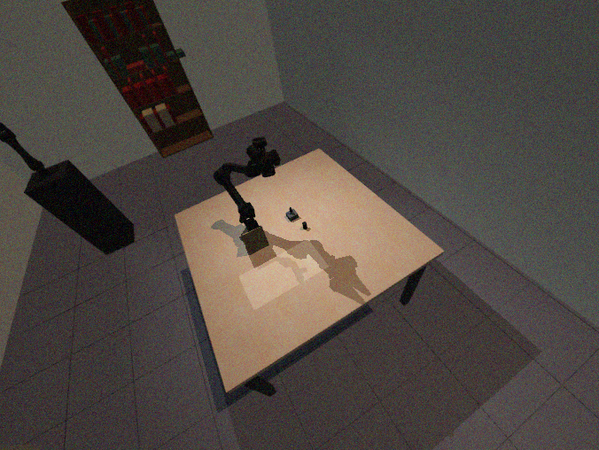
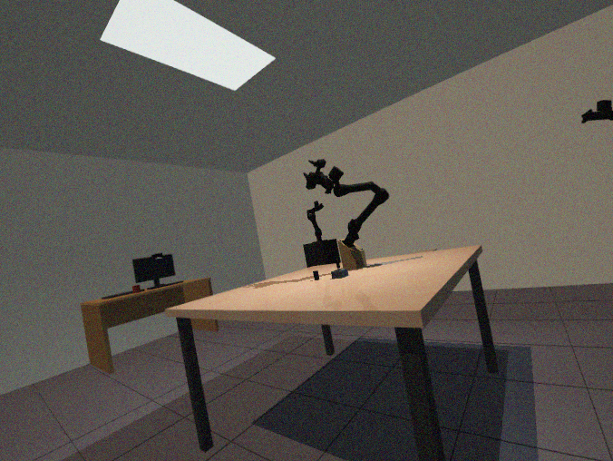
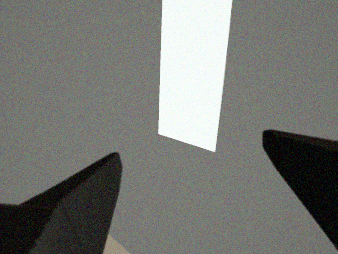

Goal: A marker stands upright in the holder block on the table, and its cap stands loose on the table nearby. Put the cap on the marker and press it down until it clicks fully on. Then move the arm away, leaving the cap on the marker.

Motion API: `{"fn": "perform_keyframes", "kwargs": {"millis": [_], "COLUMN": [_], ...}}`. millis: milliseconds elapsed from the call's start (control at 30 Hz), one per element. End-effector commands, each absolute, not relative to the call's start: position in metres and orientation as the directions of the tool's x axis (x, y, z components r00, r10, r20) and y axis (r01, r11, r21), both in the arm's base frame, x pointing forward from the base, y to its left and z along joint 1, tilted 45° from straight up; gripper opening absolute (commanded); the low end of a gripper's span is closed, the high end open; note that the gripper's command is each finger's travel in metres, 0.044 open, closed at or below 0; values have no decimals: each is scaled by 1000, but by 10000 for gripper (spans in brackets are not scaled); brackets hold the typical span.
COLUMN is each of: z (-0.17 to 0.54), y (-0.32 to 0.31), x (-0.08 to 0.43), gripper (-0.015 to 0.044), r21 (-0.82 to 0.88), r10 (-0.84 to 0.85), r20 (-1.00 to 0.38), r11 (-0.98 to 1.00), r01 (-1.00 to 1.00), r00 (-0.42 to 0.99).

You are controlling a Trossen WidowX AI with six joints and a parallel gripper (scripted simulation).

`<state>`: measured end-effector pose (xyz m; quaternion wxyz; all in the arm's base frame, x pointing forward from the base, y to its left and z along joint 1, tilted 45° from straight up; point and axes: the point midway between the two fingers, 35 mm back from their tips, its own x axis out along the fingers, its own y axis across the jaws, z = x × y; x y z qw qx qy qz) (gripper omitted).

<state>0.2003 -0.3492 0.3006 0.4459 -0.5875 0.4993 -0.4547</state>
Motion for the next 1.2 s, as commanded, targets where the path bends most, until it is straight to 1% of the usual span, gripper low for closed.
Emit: {"fn": "perform_keyframes", "kwargs": {"millis": [0,67,167,267,367,467,567,733,833,900,1033,1167], "z": [299,286,251,211,169,128,89,29,0,-16,-37,-45], "y": [-349,-349,-347,-339,-324,-302,-275,-219,-180,-153,-98,-44], "x": [202,217,251,283,309,329,343,352,349,344,329,310], "gripper": [374,321,242,239,239,239,239,239,239,239,239,239], "r21": [-978,-982,-980,-957,-912,-840,-740,-489,-290,-145,181,519], "r10": [-992,-985,-949,-882,-783,-655,-504,-199,1,133,393,629], "r20": [84,43,-82,-234,-389,-538,-673,-851,-912,-929,-899,-777], "r11": [-101,-72,21,135,252,369,478,637,703,729,735,667], "r01": [-181,-175,-198,-257,-324,-397,-473,-596,-649,-669,-654,-534], "r00": [97,166,304,409,486,530,542,486,409,346,193,32]}}
